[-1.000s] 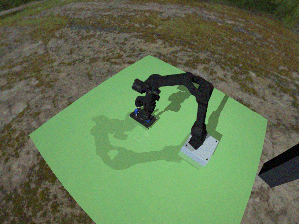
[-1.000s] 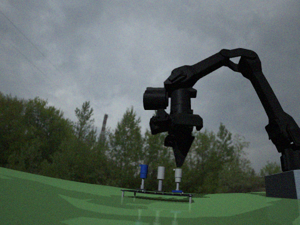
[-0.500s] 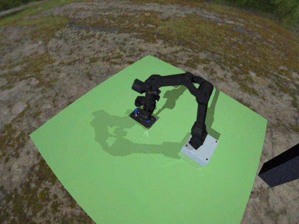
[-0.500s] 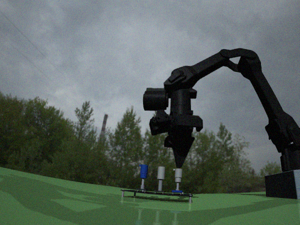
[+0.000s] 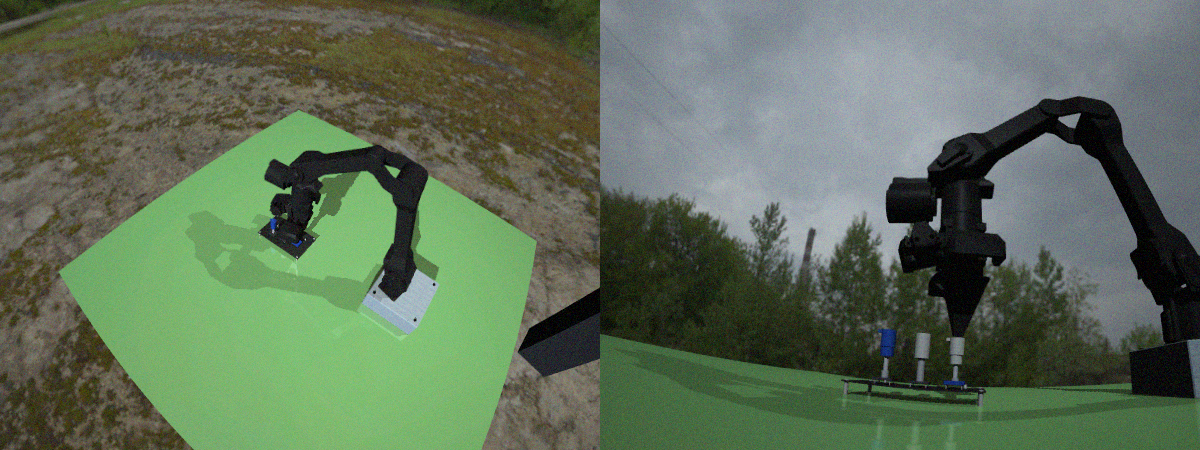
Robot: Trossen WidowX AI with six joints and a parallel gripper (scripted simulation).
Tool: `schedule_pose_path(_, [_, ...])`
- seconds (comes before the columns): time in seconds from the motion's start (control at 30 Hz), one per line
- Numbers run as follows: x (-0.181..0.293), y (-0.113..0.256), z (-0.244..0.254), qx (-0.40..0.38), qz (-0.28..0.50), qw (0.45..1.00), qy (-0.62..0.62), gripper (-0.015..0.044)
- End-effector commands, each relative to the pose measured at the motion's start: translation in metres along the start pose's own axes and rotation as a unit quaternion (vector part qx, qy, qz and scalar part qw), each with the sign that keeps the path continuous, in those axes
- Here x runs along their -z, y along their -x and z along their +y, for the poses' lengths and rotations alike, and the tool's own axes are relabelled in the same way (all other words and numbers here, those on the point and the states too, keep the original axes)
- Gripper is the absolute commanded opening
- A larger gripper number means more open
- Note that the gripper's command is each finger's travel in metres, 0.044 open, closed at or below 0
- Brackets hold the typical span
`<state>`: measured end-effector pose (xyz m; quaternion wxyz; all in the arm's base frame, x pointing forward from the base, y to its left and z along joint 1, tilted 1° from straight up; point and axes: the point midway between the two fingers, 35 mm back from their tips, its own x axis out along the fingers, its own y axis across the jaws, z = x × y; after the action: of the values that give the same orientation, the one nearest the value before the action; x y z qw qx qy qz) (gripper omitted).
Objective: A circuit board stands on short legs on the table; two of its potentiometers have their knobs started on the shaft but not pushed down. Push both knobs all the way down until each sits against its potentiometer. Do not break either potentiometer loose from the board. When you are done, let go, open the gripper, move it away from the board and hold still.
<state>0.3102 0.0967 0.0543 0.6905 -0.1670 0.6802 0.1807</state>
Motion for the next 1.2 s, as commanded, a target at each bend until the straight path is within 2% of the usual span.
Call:
schedule_pose_path(0.0, [0.0,0.0,-0.001,0.002,0.0,1.0,0.003,0.0])
schedule_pose_path(1.17, [0.0,-0.011,-0.001,0.002,0.0,1.0,0.003,0.0])
